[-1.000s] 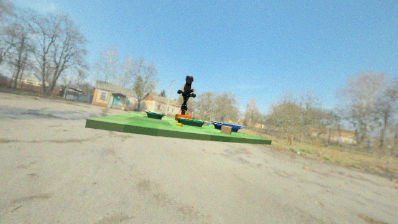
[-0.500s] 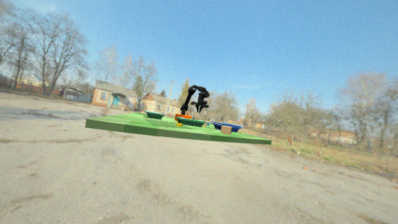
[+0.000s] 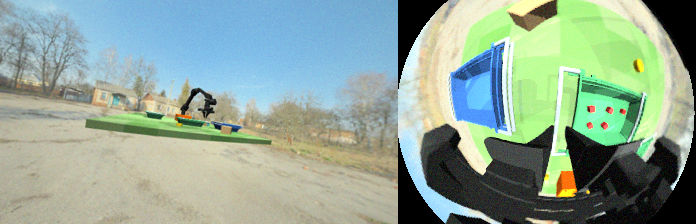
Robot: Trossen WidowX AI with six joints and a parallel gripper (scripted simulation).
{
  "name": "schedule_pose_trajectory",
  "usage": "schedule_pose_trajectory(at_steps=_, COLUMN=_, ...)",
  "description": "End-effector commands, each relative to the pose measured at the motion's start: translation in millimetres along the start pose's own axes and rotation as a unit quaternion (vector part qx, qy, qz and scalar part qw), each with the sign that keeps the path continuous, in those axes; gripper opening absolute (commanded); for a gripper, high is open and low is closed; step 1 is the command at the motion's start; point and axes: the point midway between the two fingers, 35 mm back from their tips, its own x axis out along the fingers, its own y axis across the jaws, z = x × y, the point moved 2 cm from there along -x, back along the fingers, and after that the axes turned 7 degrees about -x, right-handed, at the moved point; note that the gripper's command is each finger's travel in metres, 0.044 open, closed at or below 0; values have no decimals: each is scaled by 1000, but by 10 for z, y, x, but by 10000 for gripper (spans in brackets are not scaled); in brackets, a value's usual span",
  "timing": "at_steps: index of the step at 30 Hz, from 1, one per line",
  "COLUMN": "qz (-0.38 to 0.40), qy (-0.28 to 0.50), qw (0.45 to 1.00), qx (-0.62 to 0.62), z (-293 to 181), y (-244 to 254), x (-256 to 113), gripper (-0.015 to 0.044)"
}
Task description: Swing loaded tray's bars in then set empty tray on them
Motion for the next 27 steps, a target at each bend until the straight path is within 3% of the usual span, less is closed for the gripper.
schedule_pose_trajectory(at_steps=1, qz=-1, qy=2, qw=1000, qx=3, z=-11, y=15, x=136, gripper=83)
schedule_pose_trajectory(at_steps=11, qz=-1, qy=2, qw=1000, qx=3, z=-24, y=10, x=600, gripper=83)
schedule_pose_trajectory(at_steps=27, qz=-3, qy=3, qw=1000, qx=3, z=-56, y=-271, x=264, gripper=83)
